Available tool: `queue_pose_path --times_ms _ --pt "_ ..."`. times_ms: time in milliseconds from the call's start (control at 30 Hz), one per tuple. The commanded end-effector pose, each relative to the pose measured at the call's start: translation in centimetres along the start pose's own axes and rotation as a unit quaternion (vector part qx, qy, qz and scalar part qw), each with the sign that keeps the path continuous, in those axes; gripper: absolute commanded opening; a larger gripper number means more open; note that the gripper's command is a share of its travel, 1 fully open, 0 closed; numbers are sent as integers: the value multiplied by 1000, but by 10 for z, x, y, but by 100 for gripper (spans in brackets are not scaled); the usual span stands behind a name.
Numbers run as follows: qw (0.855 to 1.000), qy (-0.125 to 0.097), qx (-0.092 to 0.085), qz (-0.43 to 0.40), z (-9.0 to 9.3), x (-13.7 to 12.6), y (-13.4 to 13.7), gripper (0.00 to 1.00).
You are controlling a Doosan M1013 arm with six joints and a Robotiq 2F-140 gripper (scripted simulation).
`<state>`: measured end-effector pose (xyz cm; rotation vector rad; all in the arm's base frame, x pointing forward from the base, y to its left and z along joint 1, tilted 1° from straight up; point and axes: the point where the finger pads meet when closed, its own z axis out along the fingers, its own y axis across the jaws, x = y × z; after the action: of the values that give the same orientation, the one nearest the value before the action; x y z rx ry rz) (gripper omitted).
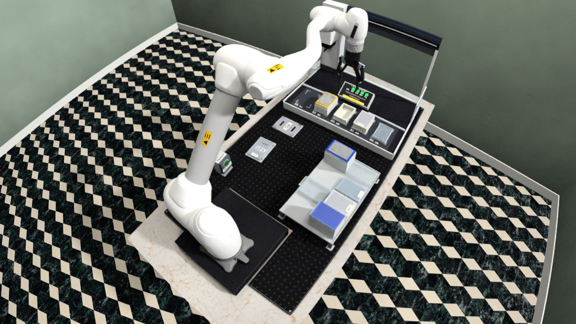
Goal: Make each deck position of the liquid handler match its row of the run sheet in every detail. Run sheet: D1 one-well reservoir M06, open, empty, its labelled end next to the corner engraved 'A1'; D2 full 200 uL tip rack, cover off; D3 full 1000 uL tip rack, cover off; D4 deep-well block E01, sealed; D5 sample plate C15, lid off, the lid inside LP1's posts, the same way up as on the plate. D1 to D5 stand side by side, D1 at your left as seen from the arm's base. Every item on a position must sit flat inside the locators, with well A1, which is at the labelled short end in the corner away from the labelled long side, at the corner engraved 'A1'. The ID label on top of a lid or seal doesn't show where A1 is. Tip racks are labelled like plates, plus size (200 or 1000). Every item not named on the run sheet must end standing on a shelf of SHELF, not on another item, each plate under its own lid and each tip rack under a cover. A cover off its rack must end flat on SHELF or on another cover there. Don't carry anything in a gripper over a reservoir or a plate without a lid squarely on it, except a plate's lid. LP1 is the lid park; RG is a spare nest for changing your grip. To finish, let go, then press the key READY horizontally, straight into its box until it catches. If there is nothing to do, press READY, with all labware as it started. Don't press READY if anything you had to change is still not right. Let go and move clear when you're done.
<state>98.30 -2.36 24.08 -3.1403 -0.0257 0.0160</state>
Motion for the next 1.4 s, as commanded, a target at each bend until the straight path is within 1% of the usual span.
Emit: queue_pose_path --times_ms 0,1367 --pt "1000 1 0 0 2 0 0 66" --pt "1000 1 0 0 62 0 0 66"
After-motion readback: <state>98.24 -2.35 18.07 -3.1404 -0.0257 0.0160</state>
